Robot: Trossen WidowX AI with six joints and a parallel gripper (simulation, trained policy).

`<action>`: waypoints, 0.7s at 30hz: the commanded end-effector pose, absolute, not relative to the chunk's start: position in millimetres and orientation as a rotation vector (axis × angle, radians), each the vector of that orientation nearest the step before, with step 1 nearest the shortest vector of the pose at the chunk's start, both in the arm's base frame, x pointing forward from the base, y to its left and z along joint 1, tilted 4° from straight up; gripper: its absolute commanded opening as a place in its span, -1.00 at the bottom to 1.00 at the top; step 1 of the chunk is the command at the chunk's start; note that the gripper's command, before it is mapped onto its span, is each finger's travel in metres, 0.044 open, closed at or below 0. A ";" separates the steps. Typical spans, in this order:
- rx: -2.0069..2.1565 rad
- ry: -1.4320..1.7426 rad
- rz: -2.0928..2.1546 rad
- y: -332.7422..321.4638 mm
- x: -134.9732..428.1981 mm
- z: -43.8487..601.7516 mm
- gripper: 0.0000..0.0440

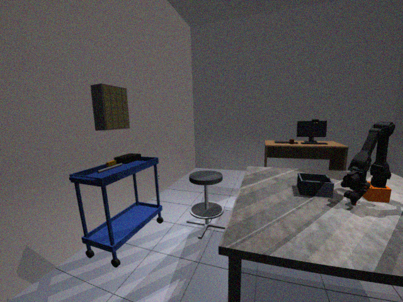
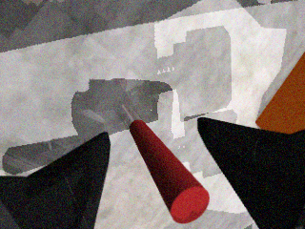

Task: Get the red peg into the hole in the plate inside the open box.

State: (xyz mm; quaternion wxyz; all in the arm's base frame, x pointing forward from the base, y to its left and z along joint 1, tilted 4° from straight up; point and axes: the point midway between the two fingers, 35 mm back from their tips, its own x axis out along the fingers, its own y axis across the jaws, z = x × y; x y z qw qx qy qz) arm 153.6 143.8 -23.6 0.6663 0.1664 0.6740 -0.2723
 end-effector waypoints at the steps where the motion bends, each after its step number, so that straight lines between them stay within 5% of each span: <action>1: 0.362 1.541 -0.631 142.5 151.4 -31.5 -0.11; 9: 0.332 1.561 -0.681 141.5 151.1 -37.5 -0.93; 21: 0.320 1.478 -0.659 145.3 180.7 4.5 -1.00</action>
